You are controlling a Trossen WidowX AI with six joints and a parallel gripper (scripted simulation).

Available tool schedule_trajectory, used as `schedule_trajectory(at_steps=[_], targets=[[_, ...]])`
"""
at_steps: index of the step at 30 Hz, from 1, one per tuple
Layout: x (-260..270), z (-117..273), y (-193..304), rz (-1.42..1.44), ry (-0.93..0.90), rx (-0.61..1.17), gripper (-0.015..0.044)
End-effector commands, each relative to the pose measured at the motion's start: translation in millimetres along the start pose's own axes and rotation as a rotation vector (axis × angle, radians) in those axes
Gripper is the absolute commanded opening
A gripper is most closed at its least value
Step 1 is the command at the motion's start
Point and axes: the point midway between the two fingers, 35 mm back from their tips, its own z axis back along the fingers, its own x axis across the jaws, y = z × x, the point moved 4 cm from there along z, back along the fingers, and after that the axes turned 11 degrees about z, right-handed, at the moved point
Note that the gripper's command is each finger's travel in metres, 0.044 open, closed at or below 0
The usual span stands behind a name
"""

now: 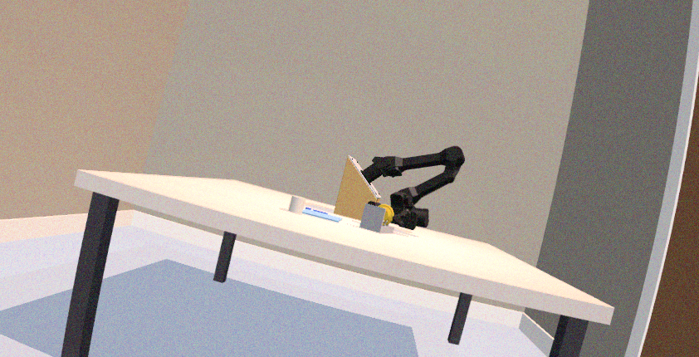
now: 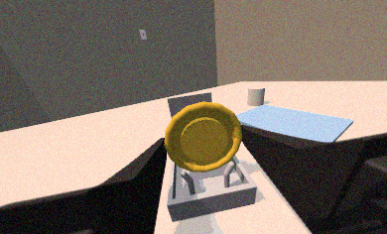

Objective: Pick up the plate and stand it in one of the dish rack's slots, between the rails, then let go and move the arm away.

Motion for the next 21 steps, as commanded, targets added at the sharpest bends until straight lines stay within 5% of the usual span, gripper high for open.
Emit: schedule_trajectory(at_steps=[1, 6, 15, 21], targets=[[0, 0, 0, 0.0, 0.0, 0.0, 0.0263], [0, 0, 0, 0.0, 0.0, 0.0, 0.0394], [0, 0, -1, 0.0, 0.0, 0.0, 0.04], [2, -2, -44, -0.002, 0.008, 0.004, 0.04]])
